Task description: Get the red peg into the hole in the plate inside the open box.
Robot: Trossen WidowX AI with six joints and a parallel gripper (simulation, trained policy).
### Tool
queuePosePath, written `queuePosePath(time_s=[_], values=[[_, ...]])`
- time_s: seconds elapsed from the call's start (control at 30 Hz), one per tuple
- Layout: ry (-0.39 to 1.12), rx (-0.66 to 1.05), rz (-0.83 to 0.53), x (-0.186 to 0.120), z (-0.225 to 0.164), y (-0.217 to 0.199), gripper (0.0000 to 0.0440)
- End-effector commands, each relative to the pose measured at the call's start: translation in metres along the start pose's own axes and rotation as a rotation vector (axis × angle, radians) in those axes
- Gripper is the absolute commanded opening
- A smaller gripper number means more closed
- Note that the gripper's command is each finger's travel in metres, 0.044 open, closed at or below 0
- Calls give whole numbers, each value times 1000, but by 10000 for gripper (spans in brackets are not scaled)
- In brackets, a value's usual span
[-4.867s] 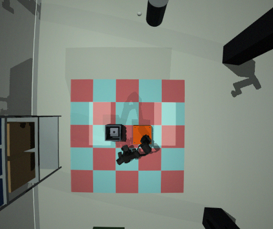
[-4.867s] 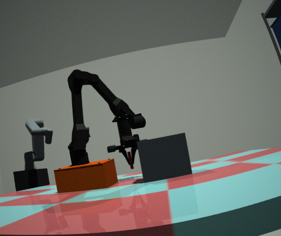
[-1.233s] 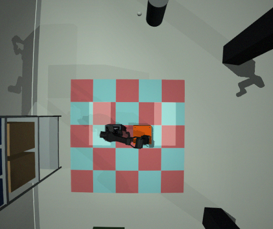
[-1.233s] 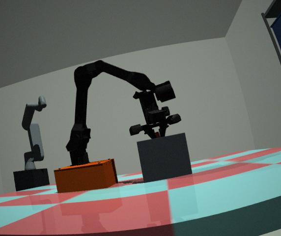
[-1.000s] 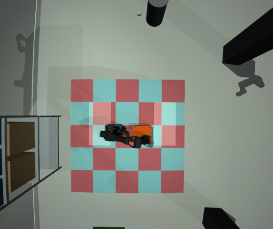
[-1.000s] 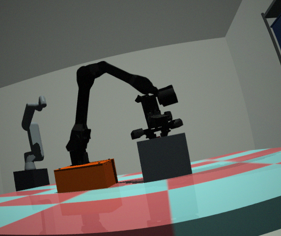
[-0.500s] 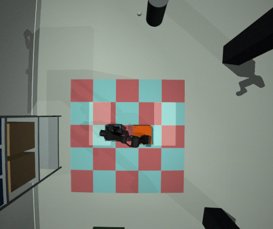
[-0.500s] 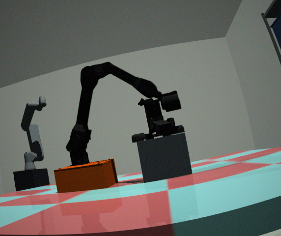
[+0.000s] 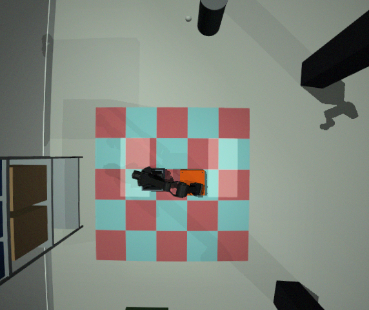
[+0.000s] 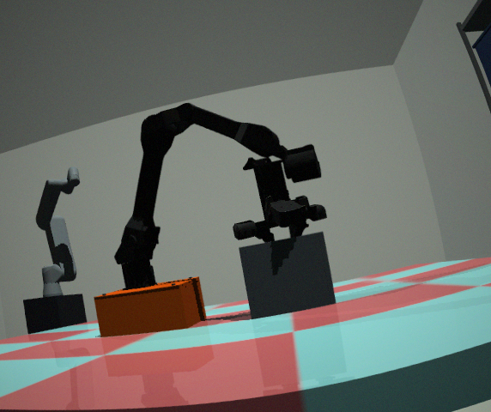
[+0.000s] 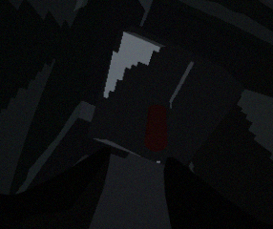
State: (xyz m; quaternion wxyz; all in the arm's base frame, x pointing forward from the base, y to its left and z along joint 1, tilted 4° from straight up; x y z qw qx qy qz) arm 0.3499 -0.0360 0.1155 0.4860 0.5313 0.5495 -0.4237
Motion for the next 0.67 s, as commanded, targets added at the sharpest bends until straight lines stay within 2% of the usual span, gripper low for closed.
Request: queuePosePath(time_s=[0.0,0.63], values=[[30,5,10,-7,3,3,171],[139,40,86,-40,20,14,218]])
Point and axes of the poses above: the point midway between the two fingers, 35 mm back from their tips, its own x axis out along the fingers, its own y axis across the jaws, z = x × y, the point moved 7 cm from there along -x, back along the fingers, and after that the axes turned 13 degrees about x, right-handed, at the moved point
